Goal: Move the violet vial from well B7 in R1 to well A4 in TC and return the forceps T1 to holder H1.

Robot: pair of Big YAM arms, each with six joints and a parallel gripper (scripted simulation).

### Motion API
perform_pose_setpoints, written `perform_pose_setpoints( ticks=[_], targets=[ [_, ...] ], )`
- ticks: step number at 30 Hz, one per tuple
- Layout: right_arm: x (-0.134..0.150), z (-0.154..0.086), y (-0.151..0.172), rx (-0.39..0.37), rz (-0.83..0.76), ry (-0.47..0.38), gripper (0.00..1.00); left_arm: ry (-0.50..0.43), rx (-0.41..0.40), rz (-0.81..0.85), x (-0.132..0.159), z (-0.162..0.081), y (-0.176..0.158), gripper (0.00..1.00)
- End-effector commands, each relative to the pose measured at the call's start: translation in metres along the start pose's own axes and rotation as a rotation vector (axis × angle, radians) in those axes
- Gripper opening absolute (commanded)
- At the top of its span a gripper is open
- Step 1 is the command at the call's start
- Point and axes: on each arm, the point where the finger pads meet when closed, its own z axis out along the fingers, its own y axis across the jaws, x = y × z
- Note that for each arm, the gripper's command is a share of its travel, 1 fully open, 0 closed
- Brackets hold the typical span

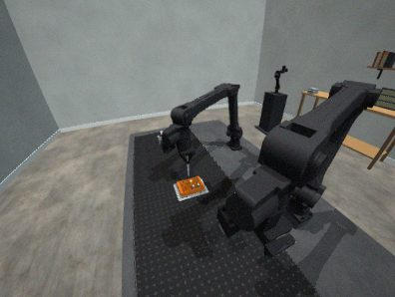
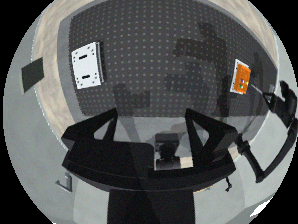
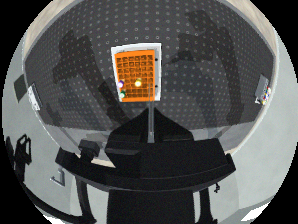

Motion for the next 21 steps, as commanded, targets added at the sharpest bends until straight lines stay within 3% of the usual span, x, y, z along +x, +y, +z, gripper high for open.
perform_pose_setpoints(
  ticks=[1,12,13,15,21],
  targets=[
    [-0.004,-0.023,-0.009,-0.035,0.0,-0.047,0.07,0.027,0.009,0.02,0.001,0.008,-0.004,1.0],
    [-0.006,-0.022,-0.024,-0.042,0.0,-0.044,0.07,0.027,0.009,0.02,0.001,0.008,-0.004,1.0],
    [-0.014,-0.044,-0.017,-0.063,-0.007,-0.083,0.07,0.027,0.009,0.02,0.001,0.008,-0.004,1.0],
    [-0.007,-0.024,-0.029,-0.045,0.0,-0.046,0.07,0.027,0.009,0.02,0.001,0.008,-0.004,1.0],
    [-0.008,-0.023,-0.039,-0.047,0.0,-0.047,0.07,0.027,0.009,0.02,0.001,0.008,-0.004,1.0]
  ],
)
